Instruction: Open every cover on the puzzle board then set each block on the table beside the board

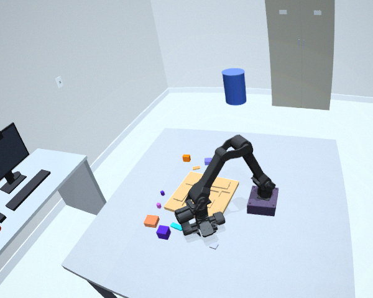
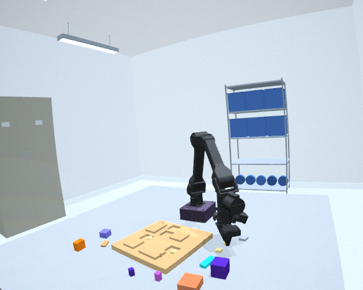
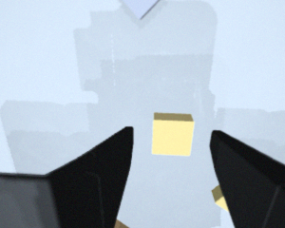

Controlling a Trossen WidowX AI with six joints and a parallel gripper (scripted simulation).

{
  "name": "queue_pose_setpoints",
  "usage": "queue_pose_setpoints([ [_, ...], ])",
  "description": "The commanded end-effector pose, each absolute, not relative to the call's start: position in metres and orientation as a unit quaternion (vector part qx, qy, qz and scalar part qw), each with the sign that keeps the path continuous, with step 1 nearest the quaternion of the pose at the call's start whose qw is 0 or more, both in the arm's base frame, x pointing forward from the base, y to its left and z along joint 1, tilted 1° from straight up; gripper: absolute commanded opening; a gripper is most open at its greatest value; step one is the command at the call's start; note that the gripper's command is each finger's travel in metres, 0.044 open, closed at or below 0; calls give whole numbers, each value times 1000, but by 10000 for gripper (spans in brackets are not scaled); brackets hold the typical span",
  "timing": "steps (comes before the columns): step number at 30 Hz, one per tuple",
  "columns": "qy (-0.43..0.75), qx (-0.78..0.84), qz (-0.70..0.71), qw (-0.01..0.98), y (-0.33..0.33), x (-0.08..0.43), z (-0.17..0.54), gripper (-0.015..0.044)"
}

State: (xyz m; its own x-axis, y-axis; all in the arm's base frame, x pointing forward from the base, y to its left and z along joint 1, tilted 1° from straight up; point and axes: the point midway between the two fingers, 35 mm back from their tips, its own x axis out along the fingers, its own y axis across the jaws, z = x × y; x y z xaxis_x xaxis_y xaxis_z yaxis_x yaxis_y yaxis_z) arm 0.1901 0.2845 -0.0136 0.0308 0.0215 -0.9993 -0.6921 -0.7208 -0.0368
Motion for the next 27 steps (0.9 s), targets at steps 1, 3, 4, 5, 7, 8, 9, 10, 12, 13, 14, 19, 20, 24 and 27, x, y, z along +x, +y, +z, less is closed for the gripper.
queue_pose_setpoints([
  [1,252,-663,648,276,285,190,-13,290],
  [3,252,-663,648,276,285,190,-13,342],
  [4,252,-663,648,276,285,190,-13,369],
  [5,252,-663,648,276,285,190,-13,395],
  [7,252,-663,648,275,285,190,-11,440],
  [8,253,-663,648,275,285,190,-9,440],
  [9,253,-663,648,275,285,191,-5,440],
  [10,253,-663,648,275,285,191,-2,440],
  [12,253,-663,648,275,286,191,4,440],
  [13,253,-663,648,275,286,191,7,440],
  [14,253,-663,648,275,286,191,10,440],
  [19,254,-663,648,275,286,190,26,440],
  [20,254,-663,648,275,286,190,29,440],
  [24,254,-663,648,274,285,190,42,440],
  [27,255,-663,648,274,284,189,52,440],
])
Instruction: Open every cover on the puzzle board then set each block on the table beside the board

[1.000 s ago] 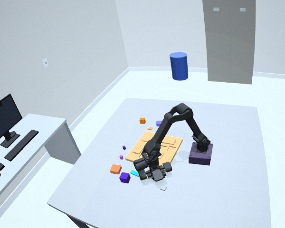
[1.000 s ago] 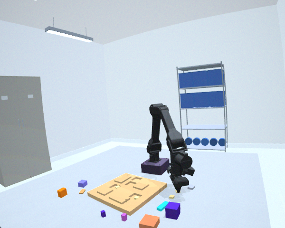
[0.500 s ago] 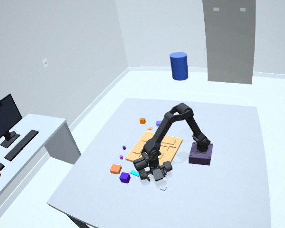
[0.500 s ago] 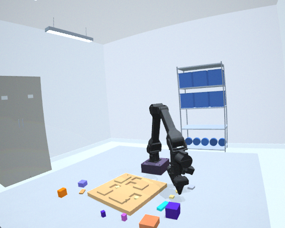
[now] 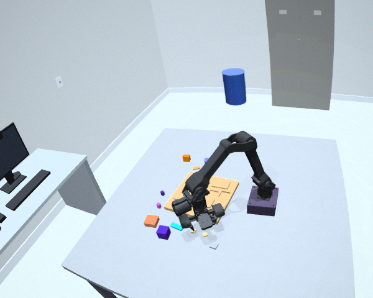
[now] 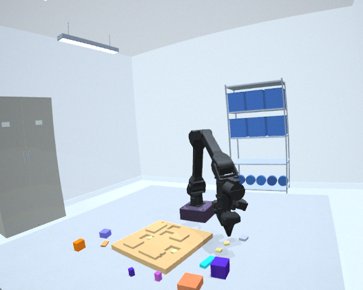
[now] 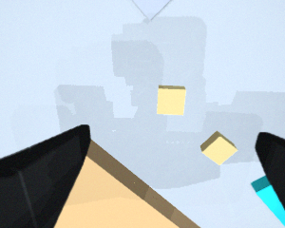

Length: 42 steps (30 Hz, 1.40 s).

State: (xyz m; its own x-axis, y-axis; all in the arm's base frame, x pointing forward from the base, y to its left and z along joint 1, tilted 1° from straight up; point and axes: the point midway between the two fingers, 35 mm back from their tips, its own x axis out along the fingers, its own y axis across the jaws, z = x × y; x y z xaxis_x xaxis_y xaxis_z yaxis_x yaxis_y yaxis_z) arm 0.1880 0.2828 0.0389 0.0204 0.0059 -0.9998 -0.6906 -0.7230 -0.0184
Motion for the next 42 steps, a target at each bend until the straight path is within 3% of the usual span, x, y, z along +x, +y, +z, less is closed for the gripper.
queue_pose_setpoints([
  [1,255,-663,648,274,283,189,55,440],
  [6,255,-664,648,273,282,188,63,440],
  [23,344,-626,596,368,245,264,68,0],
  [42,460,-538,515,484,171,345,69,0],
])
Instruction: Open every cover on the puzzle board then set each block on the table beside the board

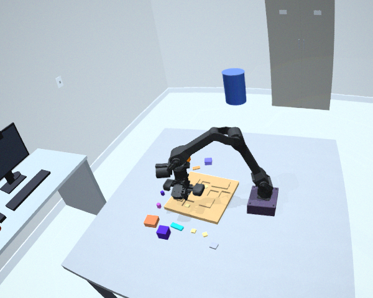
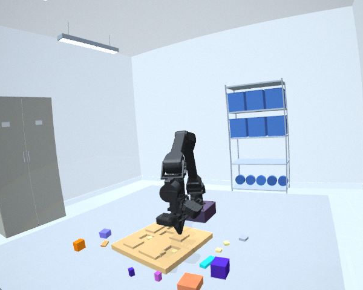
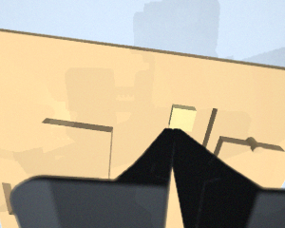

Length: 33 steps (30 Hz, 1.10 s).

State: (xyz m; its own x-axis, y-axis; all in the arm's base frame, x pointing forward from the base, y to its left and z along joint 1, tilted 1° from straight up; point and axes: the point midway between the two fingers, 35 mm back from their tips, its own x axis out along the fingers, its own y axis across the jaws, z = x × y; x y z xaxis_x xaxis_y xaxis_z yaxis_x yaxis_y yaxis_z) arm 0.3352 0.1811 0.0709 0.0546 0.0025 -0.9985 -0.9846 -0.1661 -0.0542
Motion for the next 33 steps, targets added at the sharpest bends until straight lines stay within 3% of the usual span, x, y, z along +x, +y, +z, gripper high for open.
queue_pose_setpoints([
  [1,466,-533,510,490,166,349,69,0],
  [33,474,-524,502,498,162,357,19,0],
])
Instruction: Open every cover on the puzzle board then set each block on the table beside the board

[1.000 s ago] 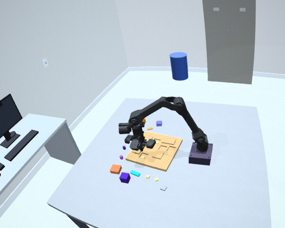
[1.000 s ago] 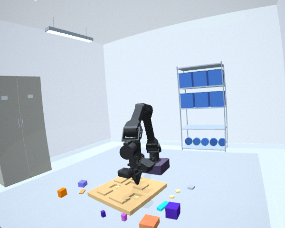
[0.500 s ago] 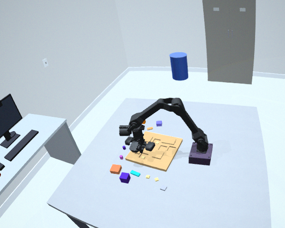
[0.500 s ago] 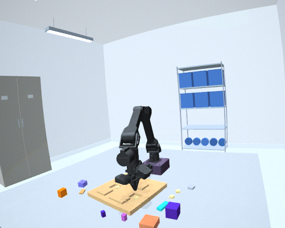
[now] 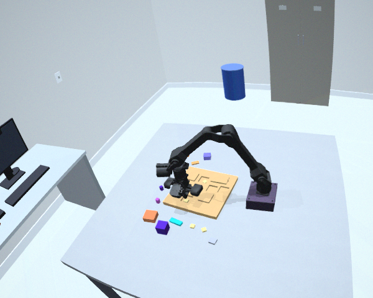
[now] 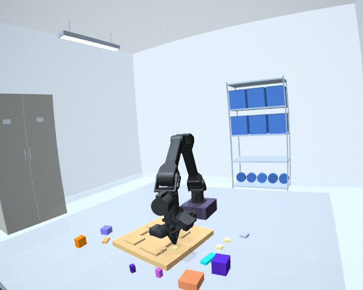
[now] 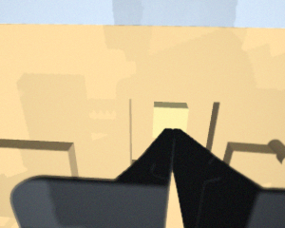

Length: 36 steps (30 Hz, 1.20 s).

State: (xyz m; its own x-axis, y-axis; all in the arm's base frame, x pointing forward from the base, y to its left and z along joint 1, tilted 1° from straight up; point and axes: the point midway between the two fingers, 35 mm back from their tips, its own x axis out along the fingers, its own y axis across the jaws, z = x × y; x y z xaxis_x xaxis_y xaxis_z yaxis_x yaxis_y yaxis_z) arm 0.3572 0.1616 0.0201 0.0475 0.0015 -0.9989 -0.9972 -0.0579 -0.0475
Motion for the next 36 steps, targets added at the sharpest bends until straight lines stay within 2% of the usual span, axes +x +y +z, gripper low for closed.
queue_pose_setpoints([
  [1,474,-524,502,498,162,357,19,0],
  [16,474,-524,502,498,162,357,19,0],
  [22,474,-525,502,498,162,357,48,144],
  [27,474,-524,502,498,162,355,69,144],
  [36,474,-524,502,498,162,356,56,144],
])
